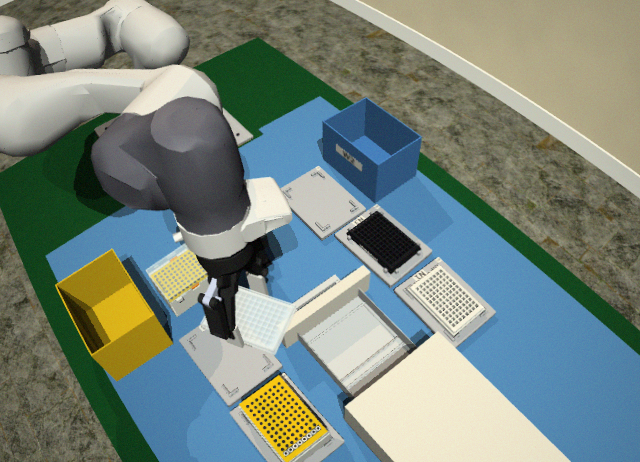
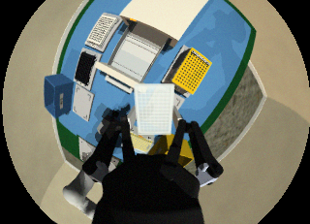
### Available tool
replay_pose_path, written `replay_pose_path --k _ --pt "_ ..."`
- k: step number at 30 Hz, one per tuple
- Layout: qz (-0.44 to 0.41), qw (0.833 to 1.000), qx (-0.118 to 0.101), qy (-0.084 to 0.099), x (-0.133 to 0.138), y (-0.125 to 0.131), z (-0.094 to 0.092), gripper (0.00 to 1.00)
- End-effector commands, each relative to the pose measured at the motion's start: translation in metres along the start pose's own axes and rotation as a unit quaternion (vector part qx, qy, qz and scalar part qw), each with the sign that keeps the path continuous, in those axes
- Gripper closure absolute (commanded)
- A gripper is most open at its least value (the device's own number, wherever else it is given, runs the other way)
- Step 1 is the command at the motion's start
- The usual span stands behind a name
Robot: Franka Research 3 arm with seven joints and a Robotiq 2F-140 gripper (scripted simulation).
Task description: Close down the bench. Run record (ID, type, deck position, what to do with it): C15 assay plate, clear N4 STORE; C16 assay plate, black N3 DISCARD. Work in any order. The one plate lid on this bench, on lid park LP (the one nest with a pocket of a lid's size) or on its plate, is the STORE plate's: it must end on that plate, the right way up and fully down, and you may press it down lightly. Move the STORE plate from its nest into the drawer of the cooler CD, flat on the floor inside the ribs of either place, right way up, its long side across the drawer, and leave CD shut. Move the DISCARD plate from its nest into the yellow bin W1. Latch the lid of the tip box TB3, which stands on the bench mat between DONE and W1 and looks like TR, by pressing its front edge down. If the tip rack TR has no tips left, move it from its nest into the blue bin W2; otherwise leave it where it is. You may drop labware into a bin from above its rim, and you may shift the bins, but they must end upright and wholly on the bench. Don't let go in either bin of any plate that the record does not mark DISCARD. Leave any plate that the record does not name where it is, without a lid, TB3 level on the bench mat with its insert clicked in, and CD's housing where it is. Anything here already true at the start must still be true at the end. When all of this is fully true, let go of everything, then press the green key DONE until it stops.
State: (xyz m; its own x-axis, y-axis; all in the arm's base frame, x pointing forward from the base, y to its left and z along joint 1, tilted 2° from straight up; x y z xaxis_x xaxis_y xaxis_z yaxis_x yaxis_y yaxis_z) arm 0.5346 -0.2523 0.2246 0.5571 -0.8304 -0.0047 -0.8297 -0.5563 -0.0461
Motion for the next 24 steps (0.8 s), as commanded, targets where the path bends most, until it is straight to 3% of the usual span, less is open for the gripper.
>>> replay_pose_path --k 1,9,24 --pt "-0.133 0.991 -0.005 0.001 -0.001 -0.007 0.000 1.00" --pt "-0.228 0.974 -0.005 0.001 -0.004 -0.023 0.000 1.00" --pt "-0.454 0.891 -0.005 0.000 -0.012 -0.062 0.000 1.00"
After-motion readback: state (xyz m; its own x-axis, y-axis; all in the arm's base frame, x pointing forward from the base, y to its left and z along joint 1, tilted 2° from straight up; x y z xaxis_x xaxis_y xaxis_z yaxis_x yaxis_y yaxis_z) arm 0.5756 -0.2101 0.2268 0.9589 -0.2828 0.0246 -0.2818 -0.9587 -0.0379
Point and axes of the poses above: the point where the finger pads meet when closed, its own z axis out along the fingers, its own x axis across the jaws, y = z × x, the point moved 6 cm from there along -z, back along the fingers, and after that the axes turned 15 degrees about -z, right-handed, at the moved point
